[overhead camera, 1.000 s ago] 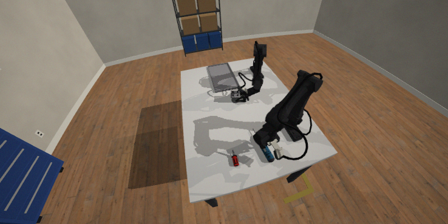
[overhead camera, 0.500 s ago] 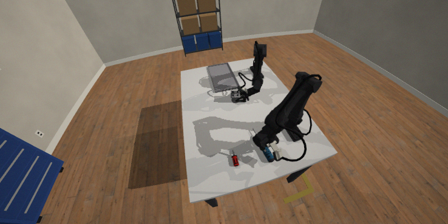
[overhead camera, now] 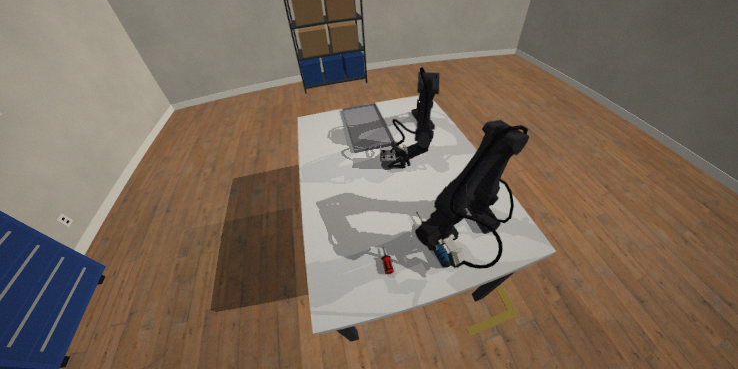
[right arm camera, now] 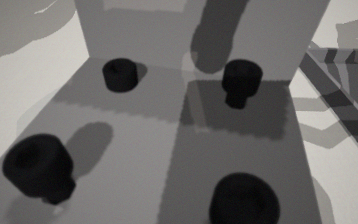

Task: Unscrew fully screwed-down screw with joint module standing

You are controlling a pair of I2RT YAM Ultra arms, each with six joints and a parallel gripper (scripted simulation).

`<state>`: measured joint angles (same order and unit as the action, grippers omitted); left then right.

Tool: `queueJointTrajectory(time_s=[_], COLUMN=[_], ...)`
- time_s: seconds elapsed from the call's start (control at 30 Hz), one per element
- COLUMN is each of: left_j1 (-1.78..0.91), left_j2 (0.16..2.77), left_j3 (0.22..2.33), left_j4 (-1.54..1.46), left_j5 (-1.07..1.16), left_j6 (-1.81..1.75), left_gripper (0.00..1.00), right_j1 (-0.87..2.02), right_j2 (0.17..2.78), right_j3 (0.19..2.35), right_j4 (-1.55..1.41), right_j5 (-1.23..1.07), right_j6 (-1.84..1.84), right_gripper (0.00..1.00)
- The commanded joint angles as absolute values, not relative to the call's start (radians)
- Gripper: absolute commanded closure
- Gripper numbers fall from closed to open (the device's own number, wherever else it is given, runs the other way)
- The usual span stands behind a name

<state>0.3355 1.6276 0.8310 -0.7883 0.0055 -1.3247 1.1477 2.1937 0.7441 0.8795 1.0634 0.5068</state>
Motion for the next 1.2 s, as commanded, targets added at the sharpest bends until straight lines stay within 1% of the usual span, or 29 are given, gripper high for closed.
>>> queueJointTrajectory(time_s=[0.0,1.1,1.13,1.17], left_j1=[0.328,0.333,0.333,0.333], left_j2=[1.612,1.623,1.623,1.623], left_j3=[0.837,0.832,0.832,0.832], left_j4=[-0.769,-0.774,-0.774,-0.774], left_j5=[-0.015,-0.010,-0.010,-0.010], left_j6=[-1.332,-1.320,-1.320,-1.320], left_gripper=[0.35,0.35,0.45,0.45], right_j1=[1.147,1.147,1.147,1.147], right_j2=[2.186,2.186,2.186,2.186], right_j3=[0.746,0.746,0.746,0.746], right_j4=[0.881,0.881,0.881,0.881], right_j5=[1.068,1.068,1.068,1.068], right_j6=[0.508,0.508,0.508,0.508], right_gripper=[0.41,0.41,0.41,0.41])
